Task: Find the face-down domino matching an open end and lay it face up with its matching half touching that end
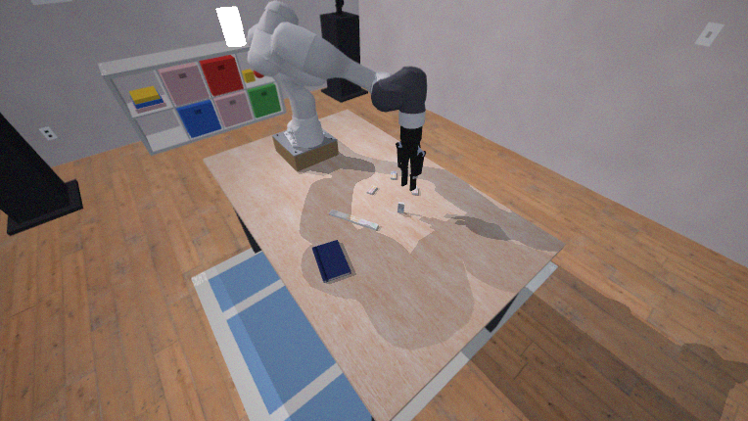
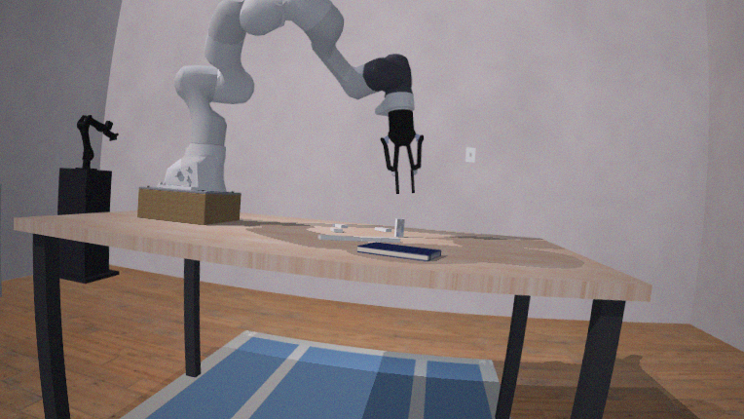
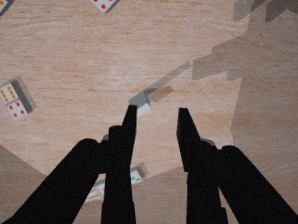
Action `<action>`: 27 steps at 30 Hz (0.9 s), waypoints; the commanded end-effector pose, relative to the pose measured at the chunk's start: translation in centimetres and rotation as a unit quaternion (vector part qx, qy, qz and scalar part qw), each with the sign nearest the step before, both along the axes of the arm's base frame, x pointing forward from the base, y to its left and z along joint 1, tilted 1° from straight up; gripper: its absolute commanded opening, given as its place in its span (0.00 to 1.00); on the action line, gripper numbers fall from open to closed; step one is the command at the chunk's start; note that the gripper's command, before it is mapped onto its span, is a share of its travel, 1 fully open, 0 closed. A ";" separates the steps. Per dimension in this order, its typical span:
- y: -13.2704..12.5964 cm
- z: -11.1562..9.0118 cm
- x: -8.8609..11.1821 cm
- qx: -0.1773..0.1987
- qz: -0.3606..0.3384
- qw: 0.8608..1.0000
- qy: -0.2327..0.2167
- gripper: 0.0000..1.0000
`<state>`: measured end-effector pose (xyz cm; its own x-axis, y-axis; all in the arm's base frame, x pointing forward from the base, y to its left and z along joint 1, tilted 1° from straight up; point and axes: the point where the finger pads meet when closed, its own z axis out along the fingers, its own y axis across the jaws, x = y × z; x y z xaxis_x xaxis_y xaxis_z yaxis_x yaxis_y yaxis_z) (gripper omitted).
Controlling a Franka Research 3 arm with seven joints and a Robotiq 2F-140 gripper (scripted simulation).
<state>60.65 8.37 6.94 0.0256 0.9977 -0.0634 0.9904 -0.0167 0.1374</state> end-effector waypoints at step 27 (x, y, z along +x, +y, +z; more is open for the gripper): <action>-1.4 -2.9 -0.9 0.018 -0.246 0.968 0.047 0.33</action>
